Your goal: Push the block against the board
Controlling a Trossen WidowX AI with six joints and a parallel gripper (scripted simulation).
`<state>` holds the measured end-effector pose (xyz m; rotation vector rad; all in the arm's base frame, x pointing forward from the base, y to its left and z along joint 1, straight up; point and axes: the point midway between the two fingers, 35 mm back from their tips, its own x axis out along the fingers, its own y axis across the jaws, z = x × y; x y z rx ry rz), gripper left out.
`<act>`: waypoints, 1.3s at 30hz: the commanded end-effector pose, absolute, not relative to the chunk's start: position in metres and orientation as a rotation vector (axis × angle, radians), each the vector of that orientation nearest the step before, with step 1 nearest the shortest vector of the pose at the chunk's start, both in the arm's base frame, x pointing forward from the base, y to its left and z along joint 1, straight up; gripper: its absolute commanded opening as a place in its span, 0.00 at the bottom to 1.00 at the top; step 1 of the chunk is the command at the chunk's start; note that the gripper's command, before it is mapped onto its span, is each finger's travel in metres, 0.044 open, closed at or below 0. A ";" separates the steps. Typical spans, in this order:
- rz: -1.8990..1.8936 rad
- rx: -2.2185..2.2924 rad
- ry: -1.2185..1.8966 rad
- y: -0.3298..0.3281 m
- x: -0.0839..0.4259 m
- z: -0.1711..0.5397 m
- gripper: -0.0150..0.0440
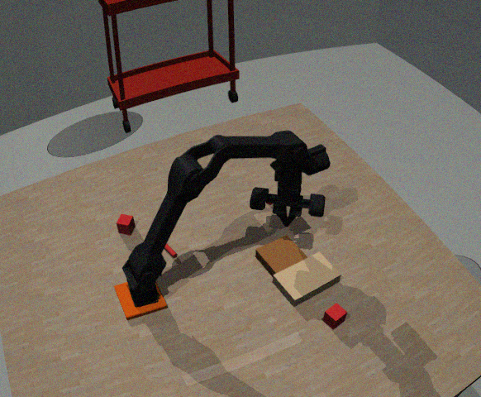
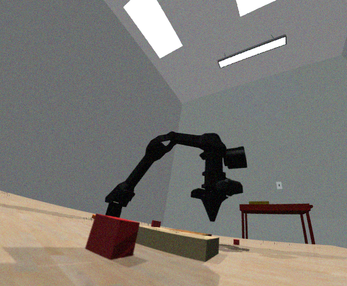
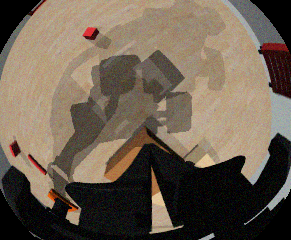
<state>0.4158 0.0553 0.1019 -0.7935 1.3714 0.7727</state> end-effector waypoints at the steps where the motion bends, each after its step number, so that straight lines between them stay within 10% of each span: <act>1: 0.676 -0.695 1.408 0.045 0.425 0.102 0.25; 39: 0.291 -0.300 1.501 -0.001 0.446 0.047 0.25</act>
